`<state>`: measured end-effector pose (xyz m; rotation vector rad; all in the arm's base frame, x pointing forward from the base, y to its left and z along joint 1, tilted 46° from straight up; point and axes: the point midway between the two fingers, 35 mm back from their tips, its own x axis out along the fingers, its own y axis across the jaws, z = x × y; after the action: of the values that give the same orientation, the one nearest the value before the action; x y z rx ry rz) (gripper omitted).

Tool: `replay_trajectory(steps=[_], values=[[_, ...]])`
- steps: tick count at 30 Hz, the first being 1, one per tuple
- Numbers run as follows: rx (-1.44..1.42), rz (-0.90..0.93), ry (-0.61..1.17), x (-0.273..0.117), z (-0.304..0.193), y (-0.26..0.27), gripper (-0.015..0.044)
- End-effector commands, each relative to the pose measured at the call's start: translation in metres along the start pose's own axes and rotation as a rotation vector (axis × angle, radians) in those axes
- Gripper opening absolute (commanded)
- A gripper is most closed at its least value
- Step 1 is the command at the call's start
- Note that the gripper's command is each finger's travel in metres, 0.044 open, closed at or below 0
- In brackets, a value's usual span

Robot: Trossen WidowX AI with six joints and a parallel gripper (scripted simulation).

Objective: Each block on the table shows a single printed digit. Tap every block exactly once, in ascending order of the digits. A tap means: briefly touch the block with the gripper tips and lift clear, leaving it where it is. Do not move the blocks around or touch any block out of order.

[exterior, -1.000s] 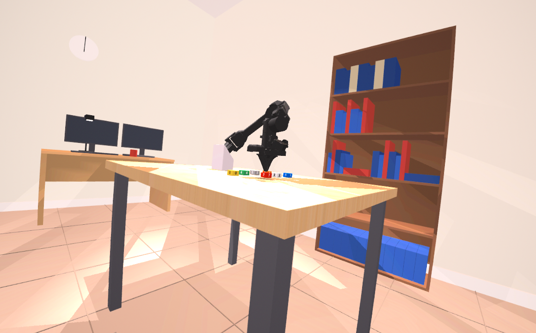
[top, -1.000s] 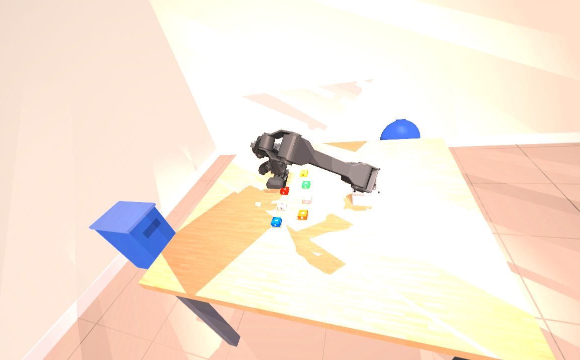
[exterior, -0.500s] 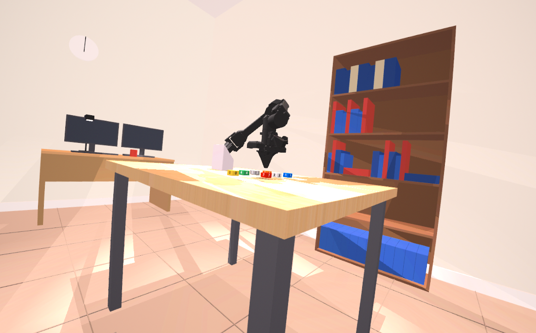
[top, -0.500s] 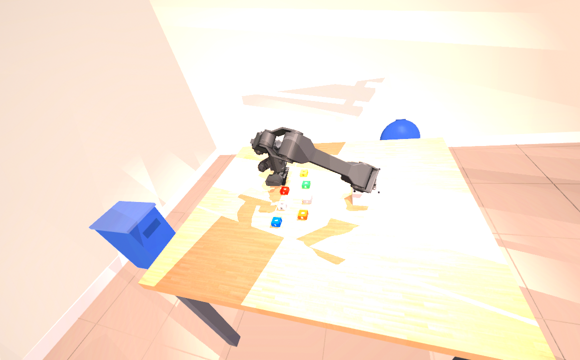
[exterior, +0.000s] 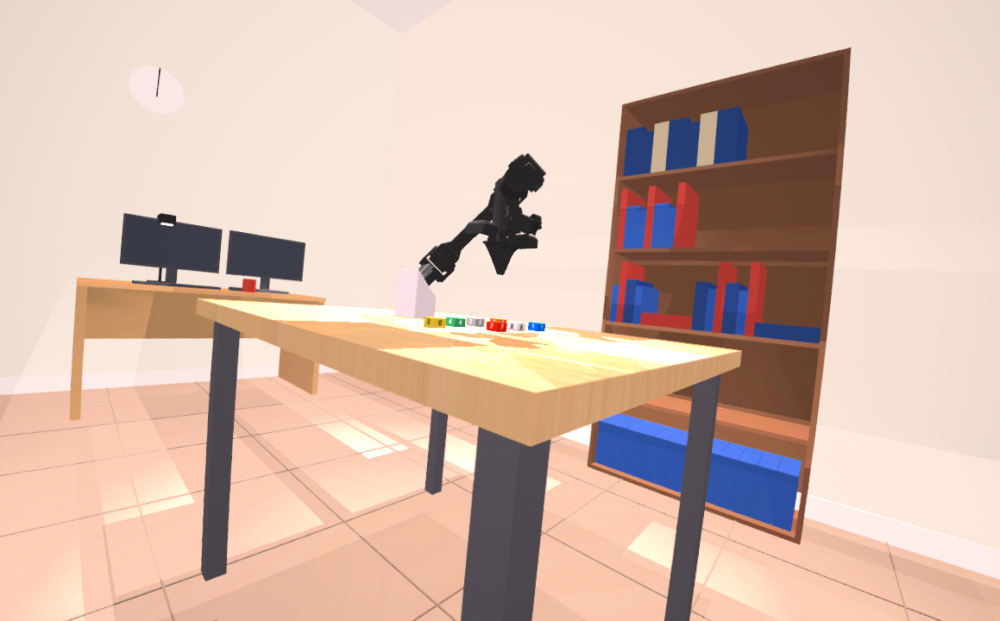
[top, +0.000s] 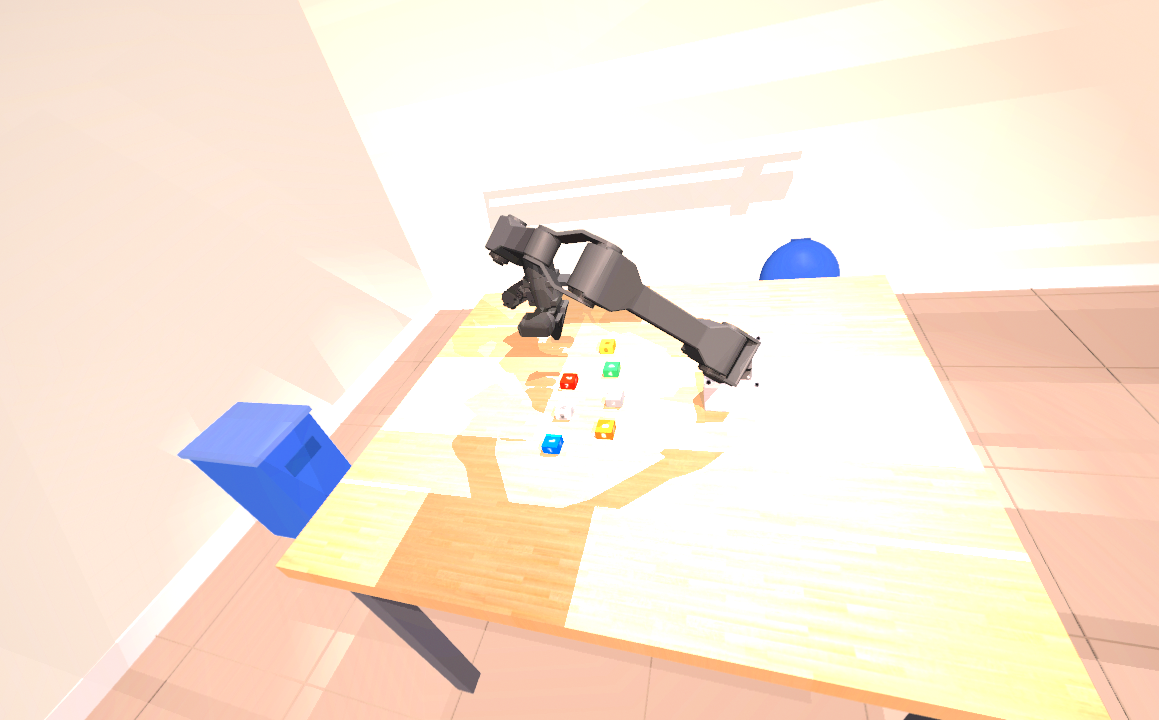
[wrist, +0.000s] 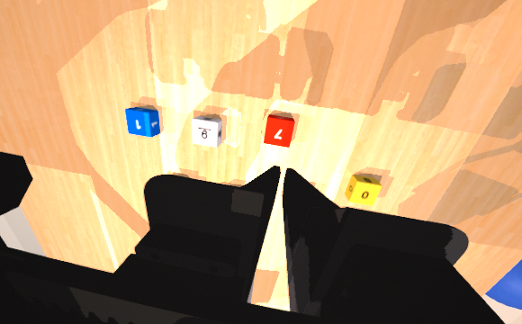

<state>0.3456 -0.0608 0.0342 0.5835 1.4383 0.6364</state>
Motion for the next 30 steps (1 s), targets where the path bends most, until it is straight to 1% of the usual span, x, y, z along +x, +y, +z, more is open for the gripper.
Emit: replay_trajectory(steps=[1, 7, 13, 15, 22, 24, 28, 30], values=[[-0.003, 0.003, 0.017, -0.006, -0.014, 0.029, 0.002], [-0.001, 0.004, 0.019, -0.01, -0.058, 0.094, 0.002], [0.001, 0.008, 0.021, -0.004, -0.112, 0.141, 0.002], [0.001, 0.009, 0.021, -0.003, -0.119, 0.145, 0.002], [0.001, 0.008, 0.021, 0.0, -0.119, 0.145, 0.002], [0.001, 0.004, 0.021, 0.017, -0.117, 0.144, 0.002], [0.0, 0.009, 0.02, 0.07, -0.119, 0.146, 0.002], [0.0, 0.012, 0.02, 0.078, -0.121, 0.146, 0.002]])
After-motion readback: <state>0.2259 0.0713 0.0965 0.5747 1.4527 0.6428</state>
